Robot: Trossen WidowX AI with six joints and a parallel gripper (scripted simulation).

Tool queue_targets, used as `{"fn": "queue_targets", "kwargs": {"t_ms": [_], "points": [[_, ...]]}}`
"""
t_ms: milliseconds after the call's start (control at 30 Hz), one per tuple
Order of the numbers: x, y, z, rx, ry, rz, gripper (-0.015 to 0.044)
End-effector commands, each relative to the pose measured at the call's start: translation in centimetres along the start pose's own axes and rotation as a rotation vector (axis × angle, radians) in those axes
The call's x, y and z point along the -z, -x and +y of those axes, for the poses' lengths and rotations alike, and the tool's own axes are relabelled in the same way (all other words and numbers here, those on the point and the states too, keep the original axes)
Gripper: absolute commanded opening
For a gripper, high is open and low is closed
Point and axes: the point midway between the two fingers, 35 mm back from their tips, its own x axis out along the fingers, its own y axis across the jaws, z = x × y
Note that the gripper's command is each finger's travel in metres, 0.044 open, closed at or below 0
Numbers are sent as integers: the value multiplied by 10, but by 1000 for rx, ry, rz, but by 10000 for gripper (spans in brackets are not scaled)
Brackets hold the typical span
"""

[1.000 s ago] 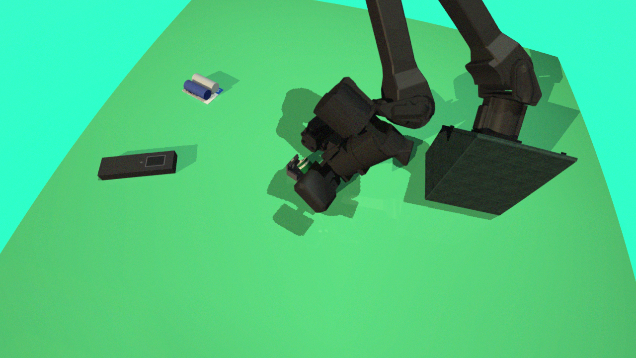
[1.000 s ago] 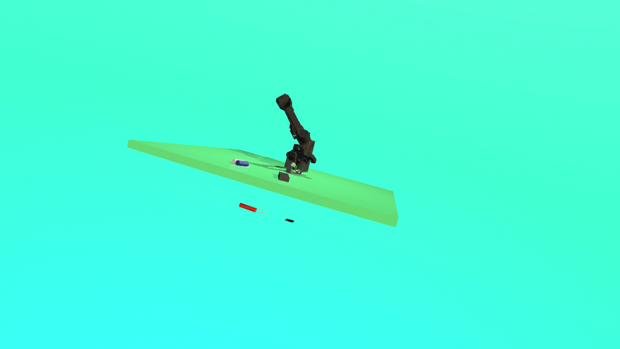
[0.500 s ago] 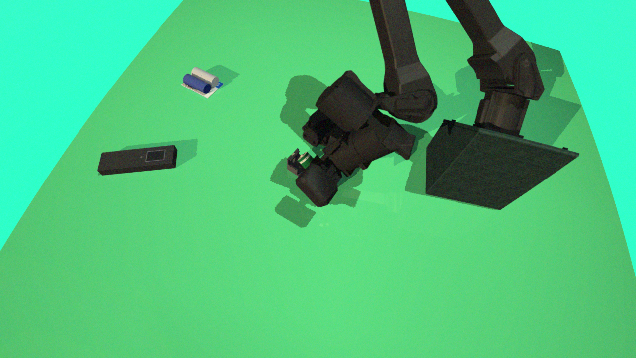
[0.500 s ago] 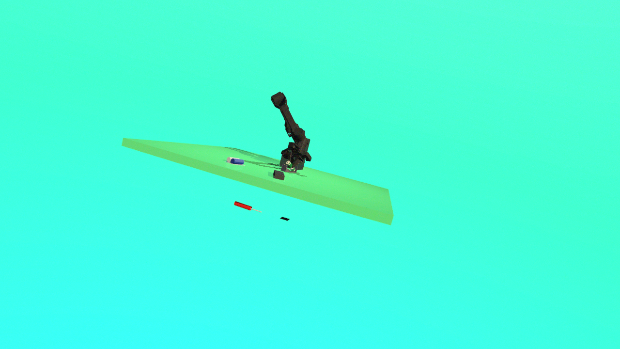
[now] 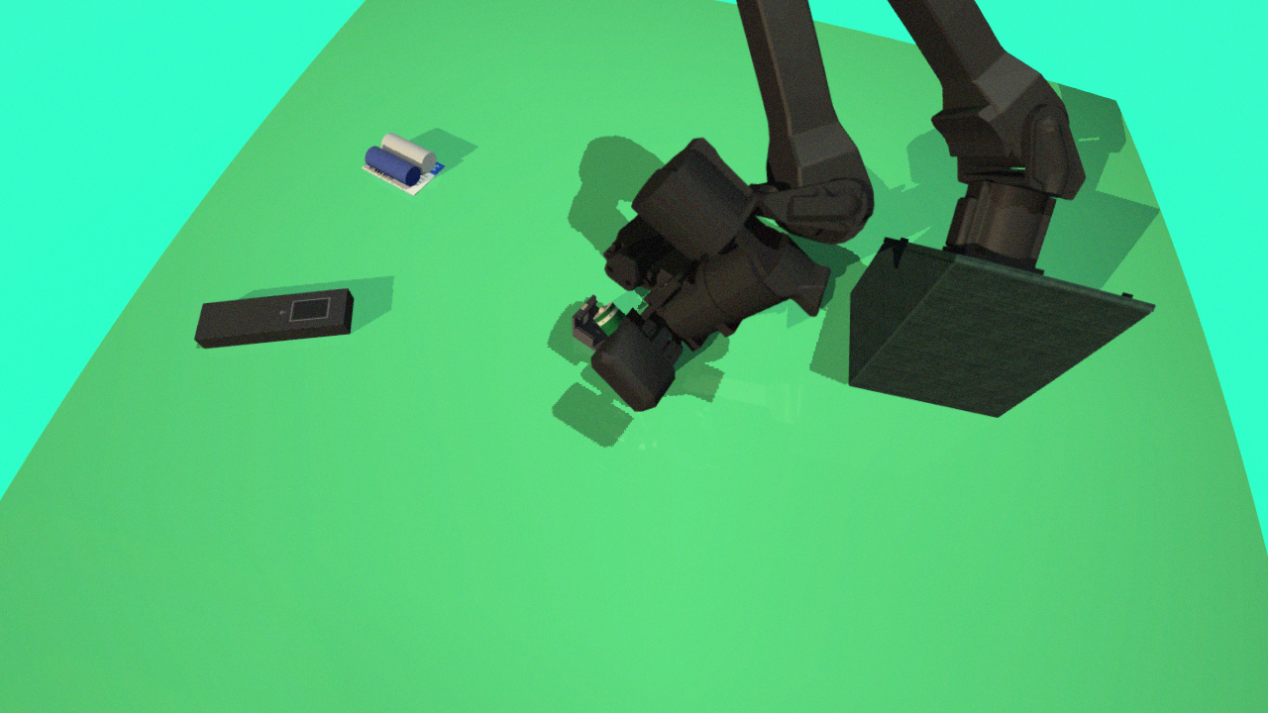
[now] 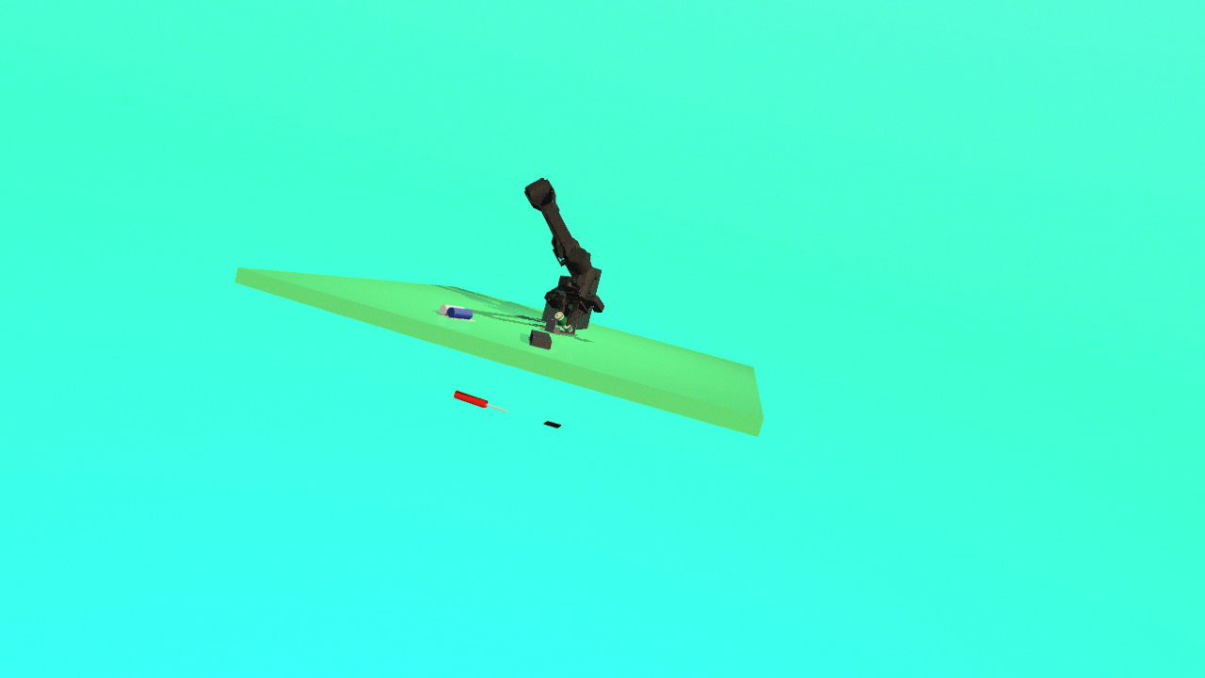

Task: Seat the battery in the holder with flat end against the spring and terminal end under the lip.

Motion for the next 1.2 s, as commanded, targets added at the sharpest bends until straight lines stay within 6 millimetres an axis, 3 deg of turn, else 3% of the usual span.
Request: {"fn": "queue_targets", "kwargs": {"t_ms": [0, 1167], "points": [[6, 1, -2, -10, 20, 16, 88], [0, -10, 9, -36, -6, 115, 88]]}}
